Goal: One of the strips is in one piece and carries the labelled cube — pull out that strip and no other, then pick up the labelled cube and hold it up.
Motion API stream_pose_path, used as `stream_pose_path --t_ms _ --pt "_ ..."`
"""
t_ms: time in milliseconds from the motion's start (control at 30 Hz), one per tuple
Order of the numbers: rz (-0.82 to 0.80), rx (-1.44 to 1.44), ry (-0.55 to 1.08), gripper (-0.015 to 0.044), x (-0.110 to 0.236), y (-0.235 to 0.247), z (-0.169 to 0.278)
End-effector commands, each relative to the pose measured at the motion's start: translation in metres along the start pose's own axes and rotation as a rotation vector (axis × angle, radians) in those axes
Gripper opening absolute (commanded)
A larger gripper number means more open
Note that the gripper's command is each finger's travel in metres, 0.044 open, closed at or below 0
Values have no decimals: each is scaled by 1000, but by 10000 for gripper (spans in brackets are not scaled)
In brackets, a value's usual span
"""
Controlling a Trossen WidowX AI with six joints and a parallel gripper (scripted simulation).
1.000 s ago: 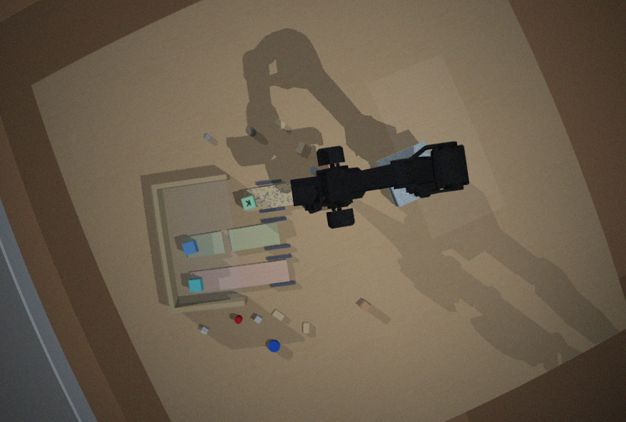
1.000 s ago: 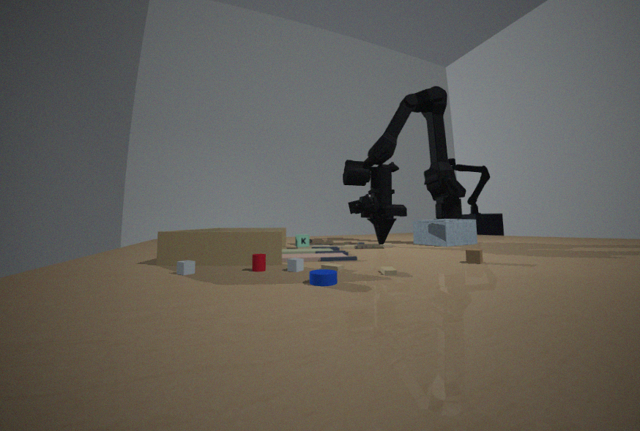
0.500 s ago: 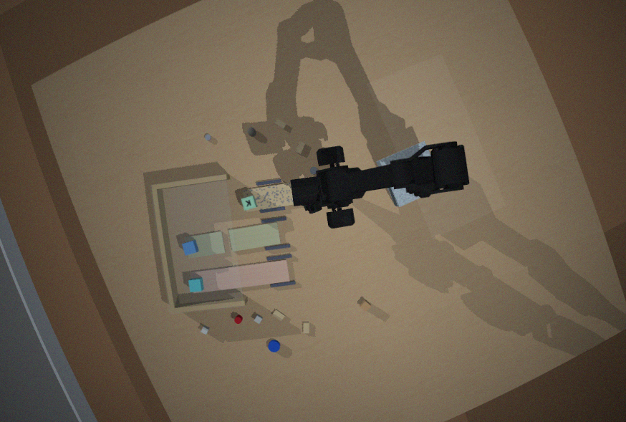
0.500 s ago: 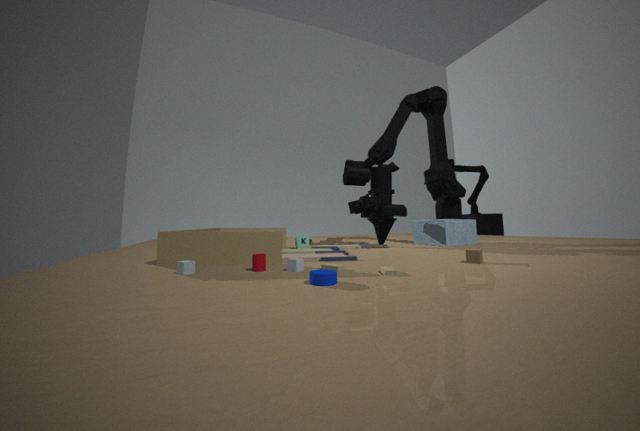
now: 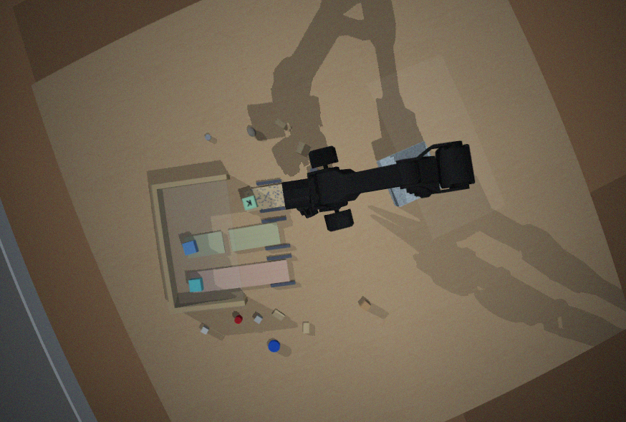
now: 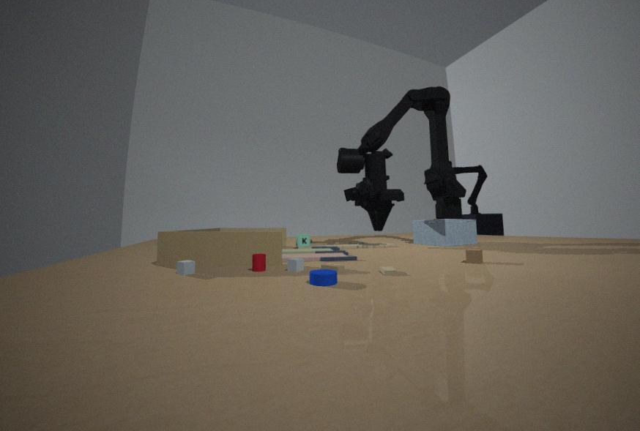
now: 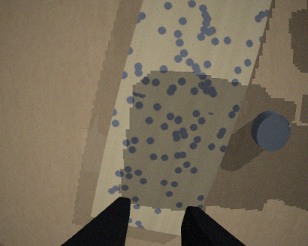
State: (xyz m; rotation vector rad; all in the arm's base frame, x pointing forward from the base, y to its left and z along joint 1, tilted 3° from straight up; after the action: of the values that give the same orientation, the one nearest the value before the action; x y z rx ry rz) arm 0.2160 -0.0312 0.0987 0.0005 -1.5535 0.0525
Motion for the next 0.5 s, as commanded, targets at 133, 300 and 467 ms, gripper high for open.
stream_pose_path --t_ms 133,300,467 --pt "6 42 -12 289 3 -2 -27" --pt "6 42 -13 420 5 -4 -45" --pt "6 41 -15 440 6 -6 -62"
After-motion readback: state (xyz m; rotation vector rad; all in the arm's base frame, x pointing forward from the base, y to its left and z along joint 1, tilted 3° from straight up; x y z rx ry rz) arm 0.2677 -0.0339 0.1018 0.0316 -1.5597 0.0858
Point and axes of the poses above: the point midway between the two fingers, 35 mm back from their tips, its own x axis back along the fingers, its own y axis across the jaws, z = x × y, the point moved 9 cm from there along x, back along the fingers, and after that the axes turned 4 degrees about x, right-handed, at the moved point
